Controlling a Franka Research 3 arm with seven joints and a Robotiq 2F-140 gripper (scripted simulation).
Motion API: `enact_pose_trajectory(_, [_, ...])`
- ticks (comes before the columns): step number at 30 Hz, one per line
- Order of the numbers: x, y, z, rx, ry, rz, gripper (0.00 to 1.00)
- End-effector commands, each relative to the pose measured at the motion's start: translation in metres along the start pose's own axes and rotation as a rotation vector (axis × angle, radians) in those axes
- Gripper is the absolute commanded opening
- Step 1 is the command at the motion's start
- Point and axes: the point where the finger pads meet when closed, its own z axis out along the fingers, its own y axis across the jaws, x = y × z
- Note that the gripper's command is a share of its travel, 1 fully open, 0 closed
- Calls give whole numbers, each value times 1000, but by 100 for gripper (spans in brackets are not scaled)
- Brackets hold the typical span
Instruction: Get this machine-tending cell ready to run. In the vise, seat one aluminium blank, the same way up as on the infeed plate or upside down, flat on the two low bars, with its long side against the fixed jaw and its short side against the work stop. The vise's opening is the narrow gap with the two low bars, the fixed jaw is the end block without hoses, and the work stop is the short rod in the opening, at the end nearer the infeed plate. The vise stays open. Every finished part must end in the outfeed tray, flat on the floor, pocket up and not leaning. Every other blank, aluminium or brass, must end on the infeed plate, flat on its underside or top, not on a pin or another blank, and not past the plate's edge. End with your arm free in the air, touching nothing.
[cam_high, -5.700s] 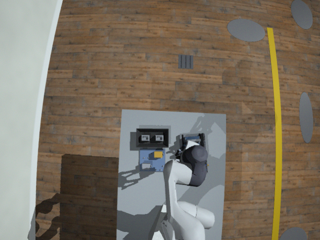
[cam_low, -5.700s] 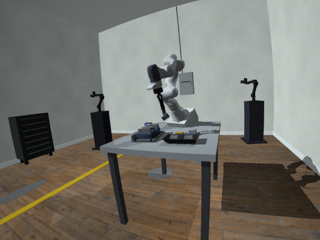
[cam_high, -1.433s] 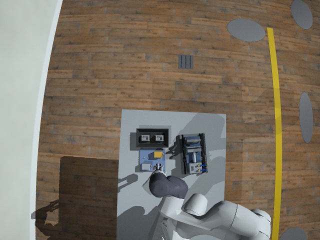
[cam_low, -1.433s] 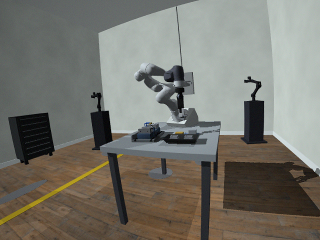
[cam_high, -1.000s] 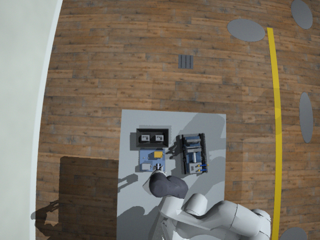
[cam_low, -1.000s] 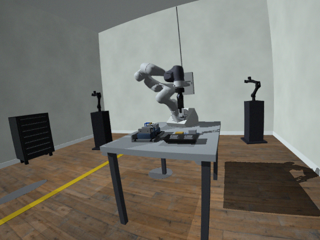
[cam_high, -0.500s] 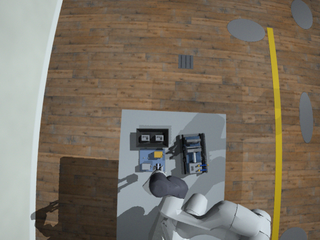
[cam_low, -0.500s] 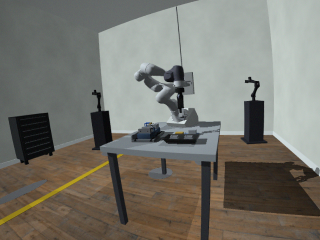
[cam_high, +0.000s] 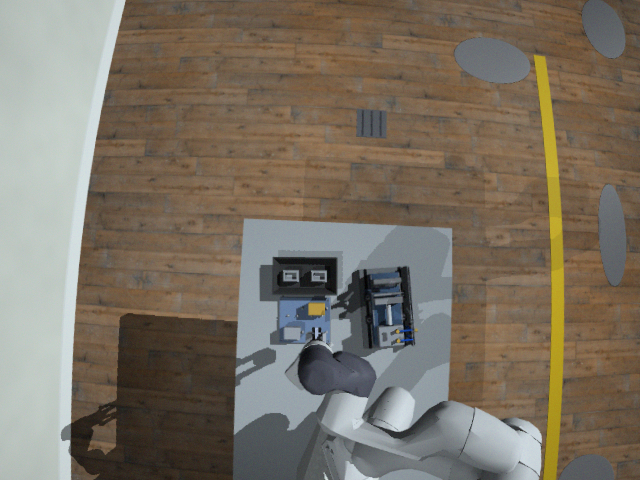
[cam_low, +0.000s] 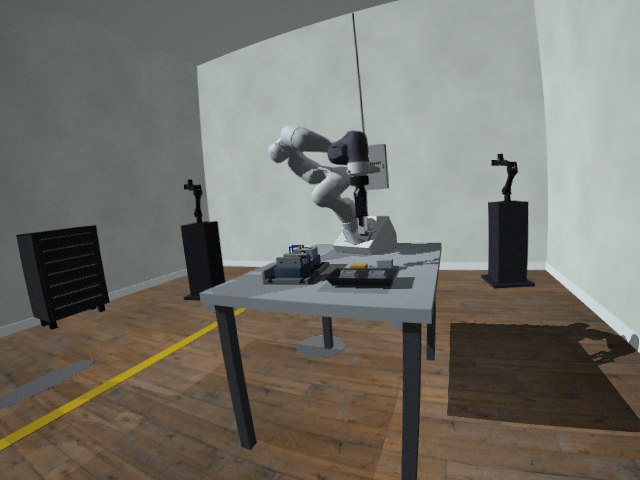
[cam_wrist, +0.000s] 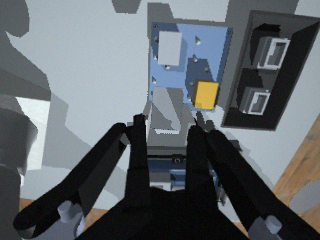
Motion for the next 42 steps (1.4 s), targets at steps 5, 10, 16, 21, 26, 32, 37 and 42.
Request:
enact_pose_trajectory(5, [3,1,-1,-5,0,-14,0])
enact_pose_trajectory(10, [5,1,-1,-5,0,-15,0])
enact_pose_trajectory(16, [6,1,-2,-5,0,-15,0])
enact_pose_trajectory(21, [7,1,-2,-5,0,-15,0])
enact_pose_trajectory(26, [7,1,-2,-5,0,-15,0])
enact_pose_trajectory(32, [7,1,-2,-5,0,-15,0])
enact_pose_trajectory(37, [7,1,-2,-5,0,-15,0])
enact_pose_trajectory(42, [7,1,-2,-5,0,-15,0])
